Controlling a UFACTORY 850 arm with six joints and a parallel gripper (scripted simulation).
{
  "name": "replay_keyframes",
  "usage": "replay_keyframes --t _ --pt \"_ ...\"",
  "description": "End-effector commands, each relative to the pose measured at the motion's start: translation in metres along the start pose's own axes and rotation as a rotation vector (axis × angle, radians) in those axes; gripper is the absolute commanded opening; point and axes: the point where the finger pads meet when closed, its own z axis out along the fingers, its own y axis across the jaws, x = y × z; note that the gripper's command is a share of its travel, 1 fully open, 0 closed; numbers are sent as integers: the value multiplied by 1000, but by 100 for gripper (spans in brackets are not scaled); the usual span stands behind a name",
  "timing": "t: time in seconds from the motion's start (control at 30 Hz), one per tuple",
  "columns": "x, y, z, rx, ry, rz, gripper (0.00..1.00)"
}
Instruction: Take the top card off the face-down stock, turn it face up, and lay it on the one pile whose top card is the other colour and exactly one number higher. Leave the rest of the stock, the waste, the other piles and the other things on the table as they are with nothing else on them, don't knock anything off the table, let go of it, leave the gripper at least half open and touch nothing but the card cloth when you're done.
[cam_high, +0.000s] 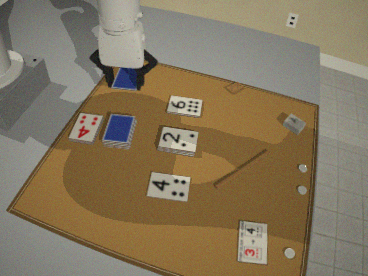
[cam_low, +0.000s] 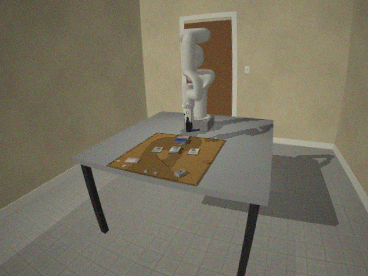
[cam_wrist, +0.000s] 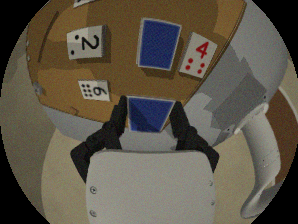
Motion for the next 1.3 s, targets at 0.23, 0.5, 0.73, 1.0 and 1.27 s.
replay_keyframes --t 0.23,0.5,0.73,1.0,1.27 --pt "0 0 0 0 1 0 63" --pt "0 0 0 -2 3 0 63" --pt "-1 1 0 -5 8 0 63" --pt "-1 2 0 -9 15 0 63" --pt "-1 3 0 -14 28 0 63"
